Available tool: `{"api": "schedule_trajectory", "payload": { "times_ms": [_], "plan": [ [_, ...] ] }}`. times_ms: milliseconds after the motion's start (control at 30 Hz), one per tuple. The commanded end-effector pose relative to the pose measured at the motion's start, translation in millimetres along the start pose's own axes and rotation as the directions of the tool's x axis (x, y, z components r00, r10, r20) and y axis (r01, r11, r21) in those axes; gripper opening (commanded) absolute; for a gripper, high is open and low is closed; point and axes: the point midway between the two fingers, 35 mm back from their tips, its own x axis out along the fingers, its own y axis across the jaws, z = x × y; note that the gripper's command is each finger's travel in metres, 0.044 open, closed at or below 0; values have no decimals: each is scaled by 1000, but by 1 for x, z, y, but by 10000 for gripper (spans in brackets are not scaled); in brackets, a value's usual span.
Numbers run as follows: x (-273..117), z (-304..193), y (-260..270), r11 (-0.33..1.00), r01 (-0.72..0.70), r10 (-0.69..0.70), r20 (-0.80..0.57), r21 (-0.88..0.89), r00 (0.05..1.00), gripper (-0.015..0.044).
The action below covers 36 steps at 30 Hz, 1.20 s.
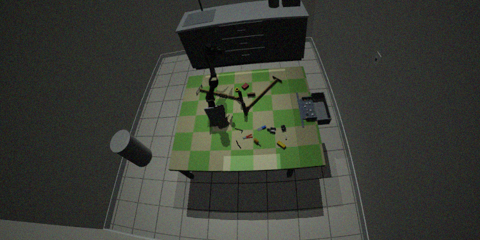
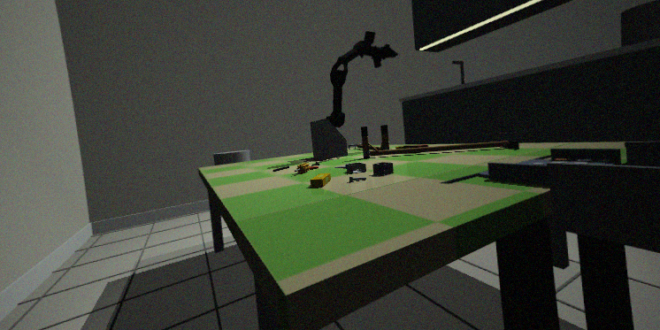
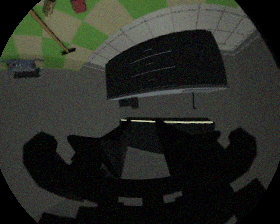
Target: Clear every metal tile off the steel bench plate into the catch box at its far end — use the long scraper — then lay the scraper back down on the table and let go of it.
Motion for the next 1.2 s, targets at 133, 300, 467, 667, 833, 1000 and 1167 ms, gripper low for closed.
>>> {"api": "schedule_trajectory", "payload": {
  "times_ms": [133,300,467,667,833,1000,1167],
  "plan": [
    [9,12,-32,977,18,-15,14,-214,1000,0],
    [15,19,-48,939,26,-19,23,-344,1000,0],
    [21,28,-63,885,35,-20,36,-465,999,0],
    [31,41,-79,801,49,-18,57,-597,998,0],
    [40,52,-90,717,64,-13,78,-694,997,0],
    [50,64,-99,625,83,-6,102,-777,995,0],
    [60,77,-106,525,107,4,129,-844,992,0]
  ]
}}
